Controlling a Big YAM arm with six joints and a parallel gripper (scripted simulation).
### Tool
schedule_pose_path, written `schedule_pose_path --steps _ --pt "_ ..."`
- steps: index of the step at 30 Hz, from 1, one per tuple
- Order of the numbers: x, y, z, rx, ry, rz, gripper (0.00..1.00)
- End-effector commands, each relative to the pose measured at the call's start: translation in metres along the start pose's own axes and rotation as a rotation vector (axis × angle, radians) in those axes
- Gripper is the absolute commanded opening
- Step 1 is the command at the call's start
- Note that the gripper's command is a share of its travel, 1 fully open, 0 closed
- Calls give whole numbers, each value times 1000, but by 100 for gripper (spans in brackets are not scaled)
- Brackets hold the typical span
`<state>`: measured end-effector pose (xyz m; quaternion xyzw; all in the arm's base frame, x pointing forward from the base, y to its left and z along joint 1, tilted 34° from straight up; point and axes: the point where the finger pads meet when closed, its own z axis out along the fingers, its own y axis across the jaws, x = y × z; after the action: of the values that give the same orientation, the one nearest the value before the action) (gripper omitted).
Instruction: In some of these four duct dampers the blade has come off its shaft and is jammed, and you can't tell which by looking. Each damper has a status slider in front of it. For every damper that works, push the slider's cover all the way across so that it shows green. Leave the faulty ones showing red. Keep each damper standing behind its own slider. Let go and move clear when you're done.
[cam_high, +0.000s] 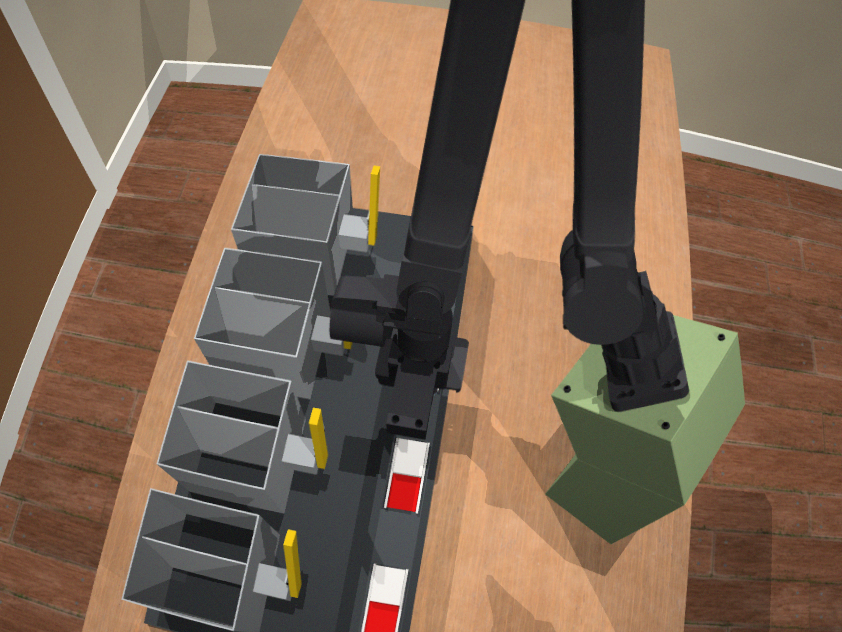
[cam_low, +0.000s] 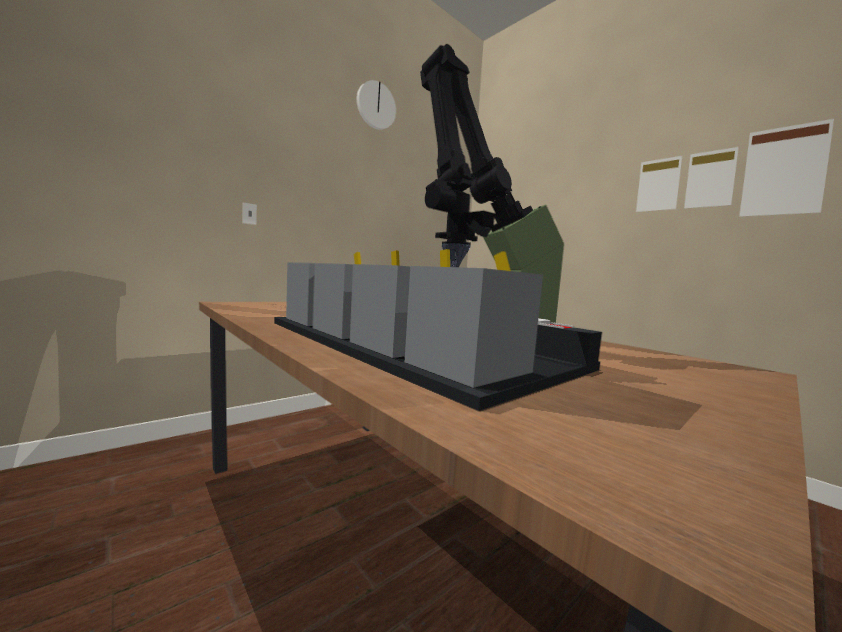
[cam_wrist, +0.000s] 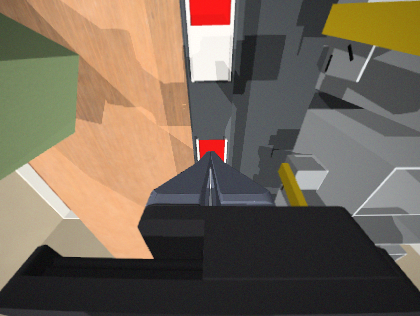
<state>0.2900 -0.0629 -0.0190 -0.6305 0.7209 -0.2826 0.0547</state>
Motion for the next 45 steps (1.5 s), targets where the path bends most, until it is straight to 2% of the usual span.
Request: schedule_pose_path --steps 1,13,20,40,45 --pt "0 -3 20 10 1 -18 0" --pt "0 -2 54 10 2 -18 0" --pt "0 -2 65 10 1 -20 0" --pt "-4 -2 66 14 -4 -26 0" --pt "-22 -2 66 18 -5 -18 0"
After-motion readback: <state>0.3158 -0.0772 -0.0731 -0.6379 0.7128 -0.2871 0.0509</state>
